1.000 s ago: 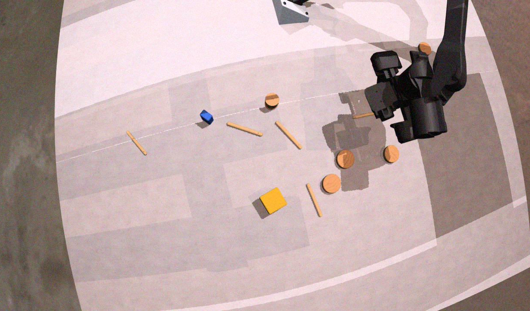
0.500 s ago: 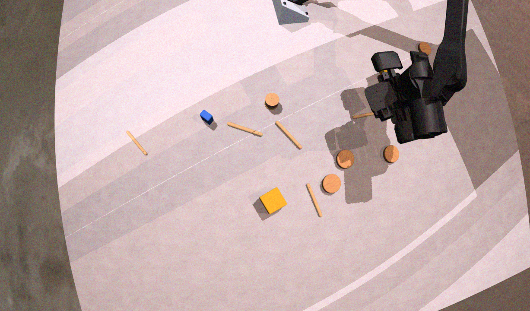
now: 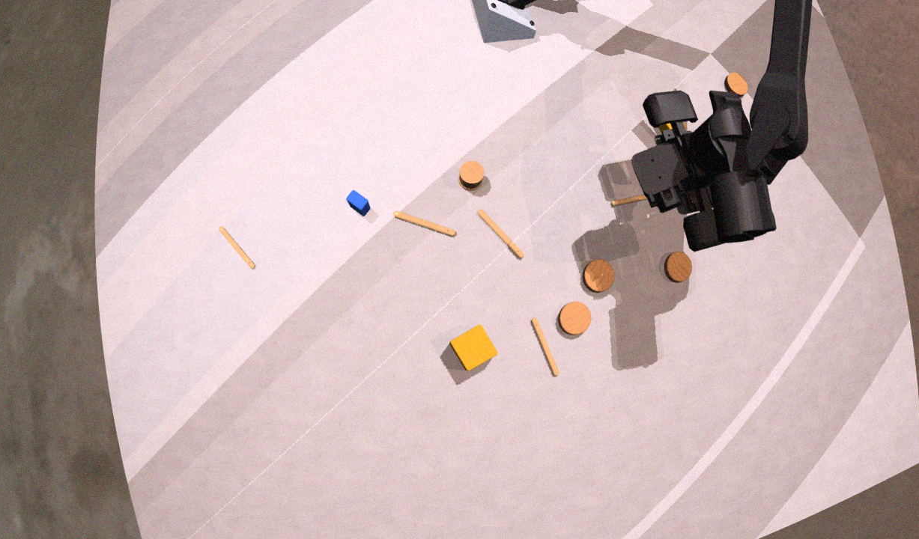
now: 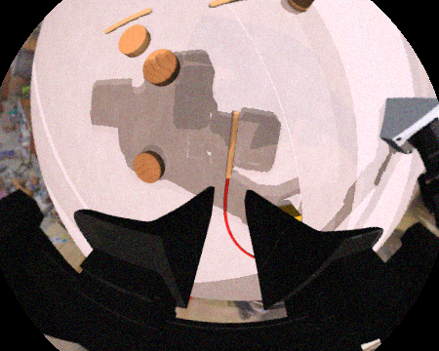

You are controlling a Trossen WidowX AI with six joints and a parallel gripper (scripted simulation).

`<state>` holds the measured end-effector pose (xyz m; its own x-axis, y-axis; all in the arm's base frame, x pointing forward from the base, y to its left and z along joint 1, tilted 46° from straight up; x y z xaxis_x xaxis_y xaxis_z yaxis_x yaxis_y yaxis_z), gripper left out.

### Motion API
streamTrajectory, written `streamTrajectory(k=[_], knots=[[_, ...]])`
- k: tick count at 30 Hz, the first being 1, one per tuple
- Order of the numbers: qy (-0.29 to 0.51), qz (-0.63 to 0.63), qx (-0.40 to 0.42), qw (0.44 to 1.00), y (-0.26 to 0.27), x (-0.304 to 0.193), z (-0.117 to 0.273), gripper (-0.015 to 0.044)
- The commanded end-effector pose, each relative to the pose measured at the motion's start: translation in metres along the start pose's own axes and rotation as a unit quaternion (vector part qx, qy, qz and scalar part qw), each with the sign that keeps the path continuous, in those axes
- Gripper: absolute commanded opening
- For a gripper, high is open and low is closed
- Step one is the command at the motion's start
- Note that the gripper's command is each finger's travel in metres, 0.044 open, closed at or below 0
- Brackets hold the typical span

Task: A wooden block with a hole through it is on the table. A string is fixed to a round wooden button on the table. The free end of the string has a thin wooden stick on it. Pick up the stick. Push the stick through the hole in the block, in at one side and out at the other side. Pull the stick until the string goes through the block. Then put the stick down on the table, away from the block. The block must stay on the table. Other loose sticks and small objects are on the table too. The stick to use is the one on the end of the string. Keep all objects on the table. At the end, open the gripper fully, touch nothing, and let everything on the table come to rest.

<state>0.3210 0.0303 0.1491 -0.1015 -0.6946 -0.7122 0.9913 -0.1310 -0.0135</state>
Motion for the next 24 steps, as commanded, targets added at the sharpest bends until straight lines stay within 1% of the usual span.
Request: streamTrajectory(k=[1, 24], knots=[[0.001, -0.003, -0.002, 1.0, 0.0, 0.0, -0.007, 0.0121], [0.002, -0.003, -0.002, 1.0, -0.001, -0.001, -0.045, 0.0121]])
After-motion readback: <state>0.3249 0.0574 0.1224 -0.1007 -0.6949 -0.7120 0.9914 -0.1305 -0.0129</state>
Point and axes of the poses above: the point midway between the two fingers, 35 mm back from their tips, its own z axis back along the fingers, its own y axis across the jaws, x = y × z, the point moved 3 cm from there along z, back along the fingers, and after that the axes turned 6 degrees about -z, right-handed, at the moved point
